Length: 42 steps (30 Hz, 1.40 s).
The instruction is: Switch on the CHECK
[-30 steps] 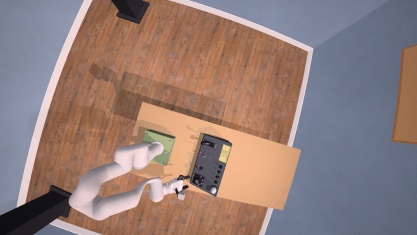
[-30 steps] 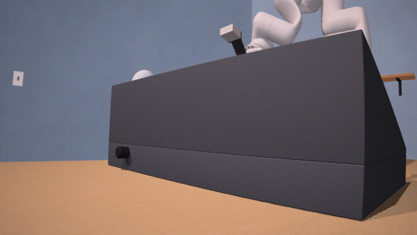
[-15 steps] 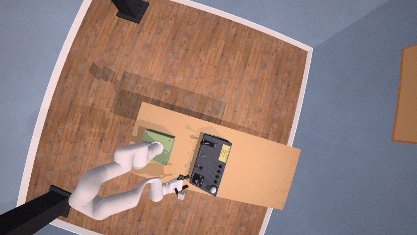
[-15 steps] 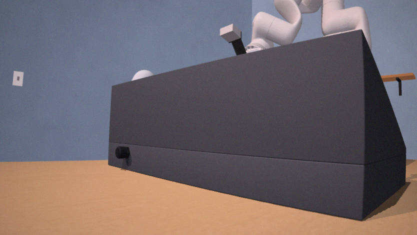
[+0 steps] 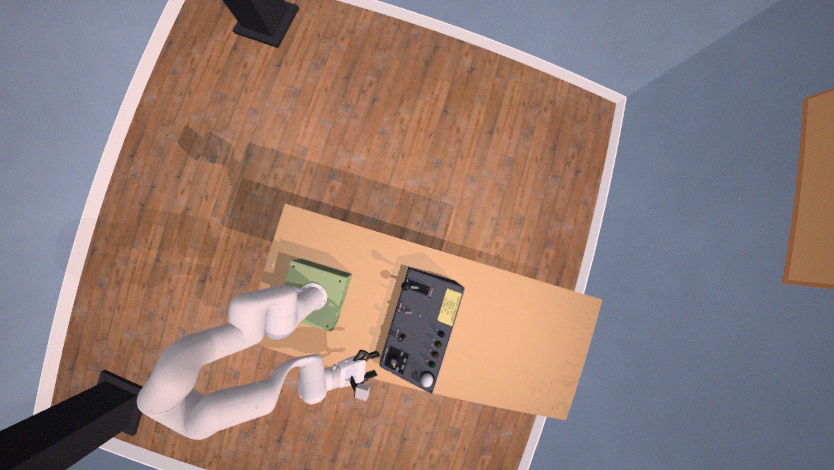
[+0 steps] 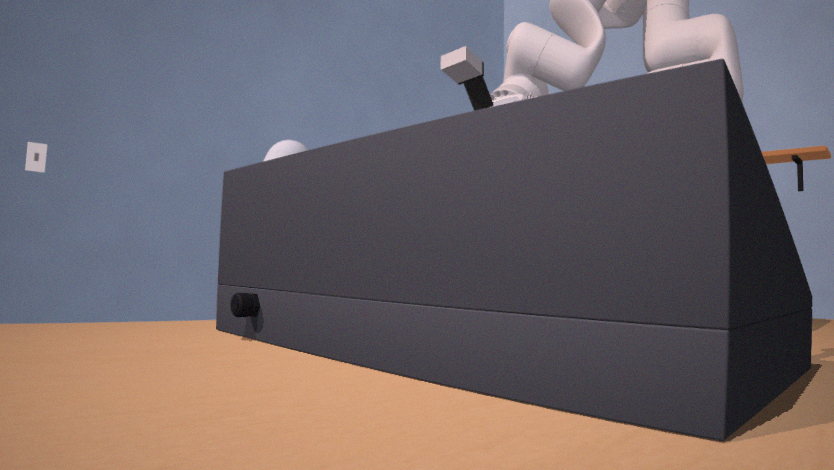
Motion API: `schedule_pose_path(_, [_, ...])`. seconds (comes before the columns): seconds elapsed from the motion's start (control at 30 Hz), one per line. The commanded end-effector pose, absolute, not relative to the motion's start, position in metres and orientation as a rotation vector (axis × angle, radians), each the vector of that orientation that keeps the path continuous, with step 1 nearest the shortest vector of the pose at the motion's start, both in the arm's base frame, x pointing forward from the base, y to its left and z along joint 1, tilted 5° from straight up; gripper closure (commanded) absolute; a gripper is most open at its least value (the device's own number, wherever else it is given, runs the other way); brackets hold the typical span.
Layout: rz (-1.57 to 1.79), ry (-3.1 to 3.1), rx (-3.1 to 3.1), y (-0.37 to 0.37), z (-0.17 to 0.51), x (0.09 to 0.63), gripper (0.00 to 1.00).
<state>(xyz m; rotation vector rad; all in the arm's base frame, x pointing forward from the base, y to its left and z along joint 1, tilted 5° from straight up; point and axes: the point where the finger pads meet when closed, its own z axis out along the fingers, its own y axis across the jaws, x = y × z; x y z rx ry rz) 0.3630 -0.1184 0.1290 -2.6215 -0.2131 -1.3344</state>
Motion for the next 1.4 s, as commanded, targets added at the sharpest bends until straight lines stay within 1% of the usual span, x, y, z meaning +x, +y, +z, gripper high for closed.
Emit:
schedule_pose_path(0.0, [-1.337,-0.215,-2.621,-0.118,0.135,0.362,0.0])
schedule_pose_path(0.73, [-1.338,-0.215,-2.621,-0.116,0.184,0.341,0.0])
schedule_pose_path(1.37, [-1.338,-0.215,-2.621,-0.115,0.202,0.334,0.0])
